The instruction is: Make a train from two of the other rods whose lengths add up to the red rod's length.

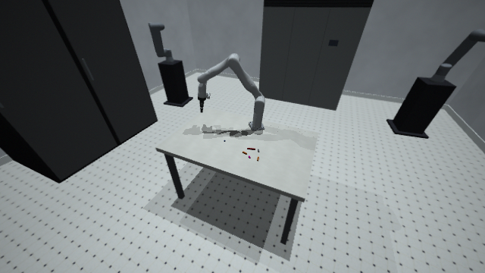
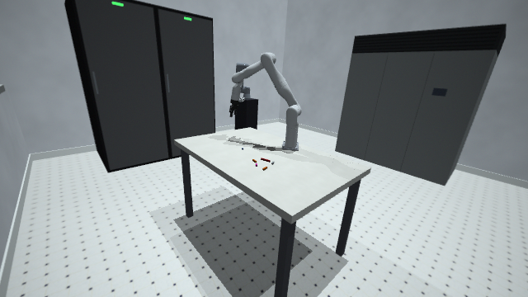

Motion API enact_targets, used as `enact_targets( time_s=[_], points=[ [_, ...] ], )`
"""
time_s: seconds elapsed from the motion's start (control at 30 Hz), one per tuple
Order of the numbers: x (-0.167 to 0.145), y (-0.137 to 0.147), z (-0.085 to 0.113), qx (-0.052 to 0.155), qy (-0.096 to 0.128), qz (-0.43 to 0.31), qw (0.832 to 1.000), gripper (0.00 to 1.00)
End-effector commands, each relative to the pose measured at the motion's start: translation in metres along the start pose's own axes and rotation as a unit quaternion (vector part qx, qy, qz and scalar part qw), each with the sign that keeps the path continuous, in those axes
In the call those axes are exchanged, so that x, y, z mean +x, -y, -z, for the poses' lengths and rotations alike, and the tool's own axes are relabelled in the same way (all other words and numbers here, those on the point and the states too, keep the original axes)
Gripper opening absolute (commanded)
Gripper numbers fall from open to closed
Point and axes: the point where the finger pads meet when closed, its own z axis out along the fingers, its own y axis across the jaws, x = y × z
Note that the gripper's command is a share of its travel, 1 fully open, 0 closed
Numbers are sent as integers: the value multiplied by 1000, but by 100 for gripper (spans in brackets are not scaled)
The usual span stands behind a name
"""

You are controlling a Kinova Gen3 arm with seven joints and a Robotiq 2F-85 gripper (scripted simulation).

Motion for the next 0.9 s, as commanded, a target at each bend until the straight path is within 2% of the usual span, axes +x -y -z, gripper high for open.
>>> enact_targets(
  time_s=[0.0,0.4,0.47,0.87],
  points=[
    [-1,-7,0,0,0,-1,1000,100],
    [4,-54,-8,-5,-4,-40,999,100],
    [4,-54,-8,-5,-4,-40,999,100],
    [22,-133,-19,-11,-12,-110,994,100]
  ],
)
